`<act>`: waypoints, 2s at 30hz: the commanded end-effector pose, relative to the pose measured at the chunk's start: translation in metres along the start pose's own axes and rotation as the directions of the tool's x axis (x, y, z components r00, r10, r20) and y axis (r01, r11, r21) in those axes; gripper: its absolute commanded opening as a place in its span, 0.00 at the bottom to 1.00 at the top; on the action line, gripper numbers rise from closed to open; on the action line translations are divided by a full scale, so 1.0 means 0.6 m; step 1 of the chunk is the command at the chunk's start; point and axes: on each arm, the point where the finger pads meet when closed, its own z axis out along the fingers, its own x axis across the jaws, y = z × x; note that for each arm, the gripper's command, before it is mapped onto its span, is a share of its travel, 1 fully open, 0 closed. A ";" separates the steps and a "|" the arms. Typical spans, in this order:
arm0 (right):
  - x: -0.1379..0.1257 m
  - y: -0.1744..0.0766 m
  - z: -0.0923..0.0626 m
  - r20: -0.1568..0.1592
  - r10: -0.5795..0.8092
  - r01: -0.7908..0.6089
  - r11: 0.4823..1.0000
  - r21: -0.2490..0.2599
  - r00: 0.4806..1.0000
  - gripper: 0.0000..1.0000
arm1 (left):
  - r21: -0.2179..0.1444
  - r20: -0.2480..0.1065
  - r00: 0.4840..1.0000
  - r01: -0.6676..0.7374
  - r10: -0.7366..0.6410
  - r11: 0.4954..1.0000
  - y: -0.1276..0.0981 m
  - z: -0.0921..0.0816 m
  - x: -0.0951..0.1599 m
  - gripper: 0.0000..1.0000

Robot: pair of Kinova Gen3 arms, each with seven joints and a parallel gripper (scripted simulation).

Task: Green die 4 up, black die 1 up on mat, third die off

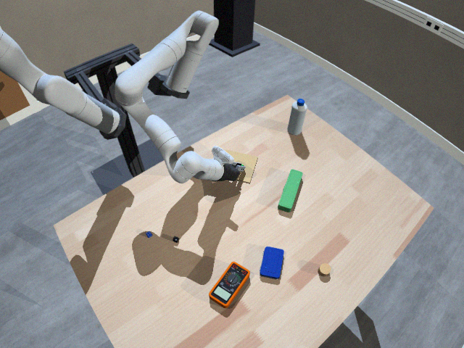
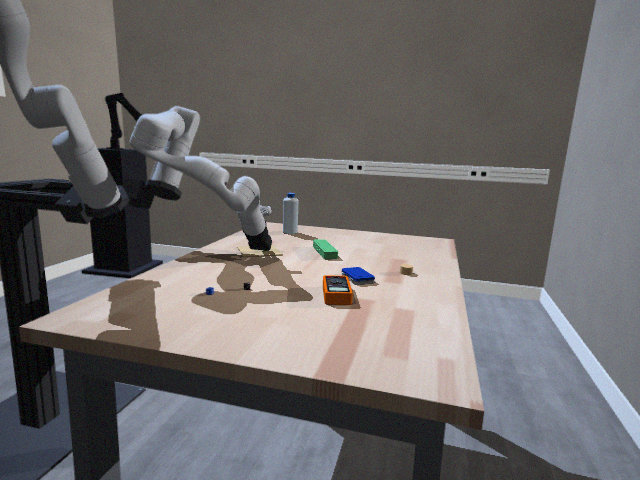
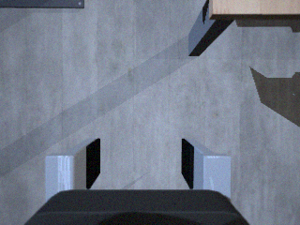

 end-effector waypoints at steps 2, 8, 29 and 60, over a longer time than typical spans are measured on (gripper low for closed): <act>0.000 0.001 -0.001 0.000 0.000 0.000 1.000 -0.002 1.000 1.00 | -0.001 -0.001 1.000 0.001 -0.001 1.000 0.000 -0.002 0.001 0.40; 0.000 0.001 -0.001 0.000 0.000 0.000 1.000 -0.002 1.000 1.00 | -0.001 -0.001 1.000 0.001 -0.001 1.000 0.000 -0.002 0.001 0.52; 0.000 0.001 -0.001 0.000 0.000 0.000 1.000 -0.002 1.000 1.00 | -0.001 -0.001 1.000 0.001 -0.001 1.000 0.000 -0.002 0.001 0.93; 0.000 0.001 -0.001 0.000 0.000 0.000 1.000 -0.002 1.000 1.00 | -0.001 -0.001 1.000 0.001 -0.001 1.000 -0.061 -0.062 0.001 0.93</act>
